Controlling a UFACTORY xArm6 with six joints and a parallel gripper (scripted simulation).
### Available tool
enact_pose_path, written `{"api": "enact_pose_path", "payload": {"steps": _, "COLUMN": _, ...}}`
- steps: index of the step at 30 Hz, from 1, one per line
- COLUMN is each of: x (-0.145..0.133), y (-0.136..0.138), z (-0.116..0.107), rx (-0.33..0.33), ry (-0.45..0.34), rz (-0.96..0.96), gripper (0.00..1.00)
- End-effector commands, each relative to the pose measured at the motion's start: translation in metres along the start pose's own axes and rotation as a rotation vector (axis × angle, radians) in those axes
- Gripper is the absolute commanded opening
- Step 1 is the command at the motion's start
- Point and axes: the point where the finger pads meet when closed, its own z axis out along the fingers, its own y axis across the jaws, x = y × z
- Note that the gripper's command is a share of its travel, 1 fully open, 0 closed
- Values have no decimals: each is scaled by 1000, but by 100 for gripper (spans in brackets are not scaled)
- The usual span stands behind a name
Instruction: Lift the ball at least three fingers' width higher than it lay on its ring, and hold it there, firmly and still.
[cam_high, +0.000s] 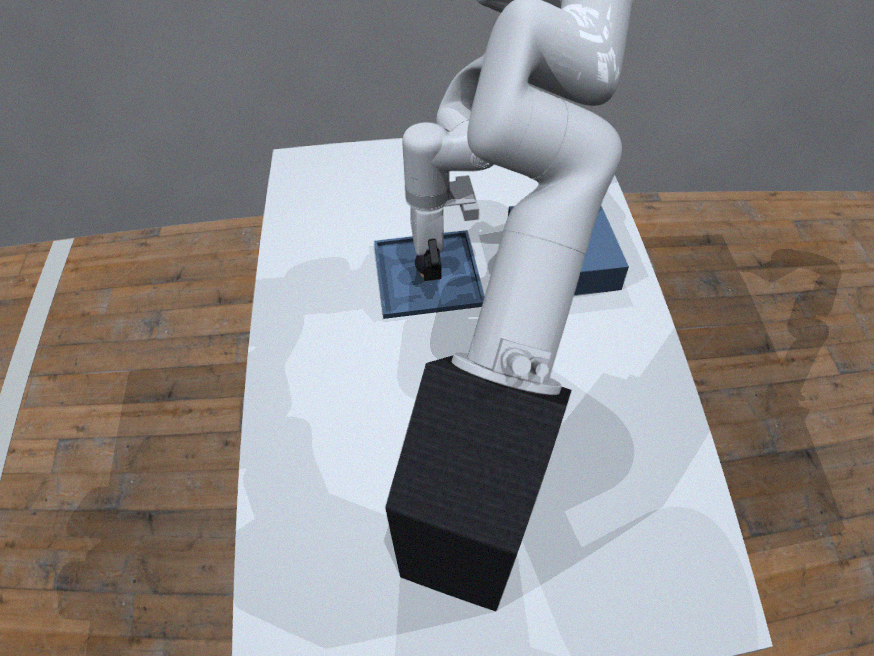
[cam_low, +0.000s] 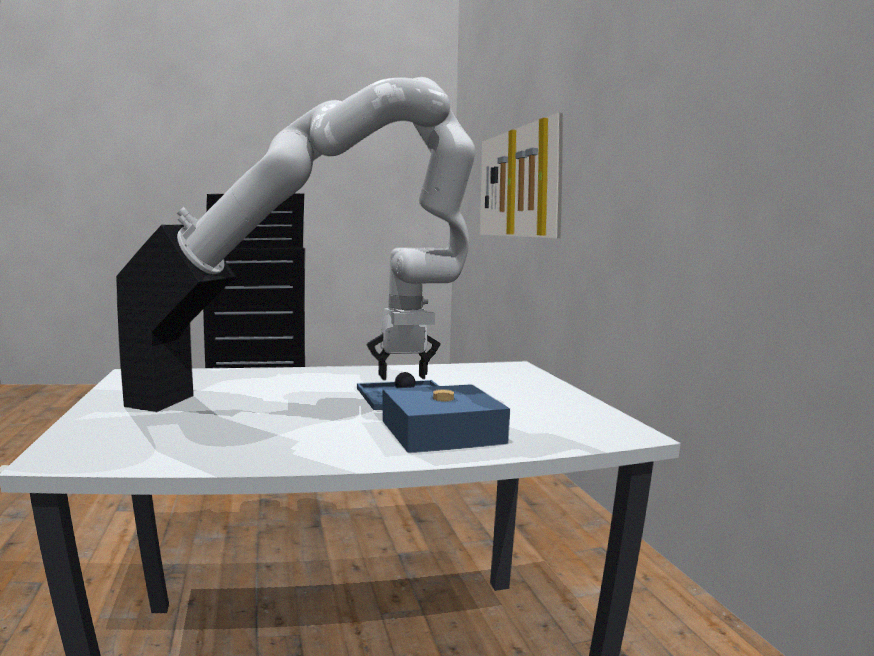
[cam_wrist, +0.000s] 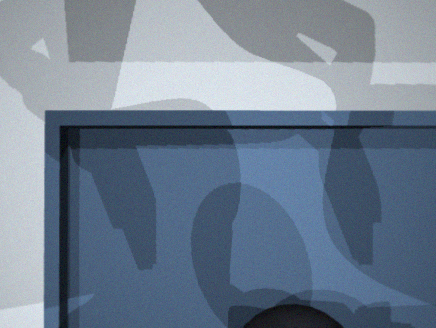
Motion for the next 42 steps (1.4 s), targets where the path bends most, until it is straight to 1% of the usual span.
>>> {"api": "enact_pose_path", "payload": {"steps": 1, "x": -2, "y": -6, "z": 15, "rx": 14, "ry": -3, "rz": 2, "gripper": 100}}
{"api": "enact_pose_path", "payload": {"steps": 12, "x": -2, "y": -6, "z": 16, "rx": 14, "ry": -3, "rz": 2, "gripper": 100}}
{"api": "enact_pose_path", "payload": {"steps": 13, "x": -2, "y": -6, "z": 16, "rx": 14, "ry": -3, "rz": 2, "gripper": 0}}
{"api": "enact_pose_path", "payload": {"steps": 25, "x": -2, "y": -6, "z": 14, "rx": 15, "ry": -3, "rz": 2, "gripper": 0}}
{"api": "enact_pose_path", "payload": {"steps": 27, "x": -3, "y": -6, "z": 2, "rx": 16, "ry": -2, "rz": 2, "gripper": 0}}
{"api": "enact_pose_path", "payload": {"steps": 31, "x": -3, "y": -6, "z": -39, "rx": 18, "ry": -1, "rz": 2, "gripper": 0}}
{"api": "enact_pose_path", "payload": {"steps": 33, "x": -3, "y": -6, "z": -55, "rx": 17, "ry": -1, "rz": 2, "gripper": 0}}
{"api": "enact_pose_path", "payload": {"steps": 35, "x": -3, "y": -6, "z": -55, "rx": 17, "ry": -1, "rz": 2, "gripper": 0}}
{"api": "enact_pose_path", "payload": {"steps": 37, "x": -3, "y": -5, "z": -61, "rx": 17, "ry": -2, "rz": 2, "gripper": 0}}
{"api": "enact_pose_path", "payload": {"steps": 42, "x": -3, "y": -5, "z": -61, "rx": 17, "ry": -2, "rz": 2, "gripper": 0}}
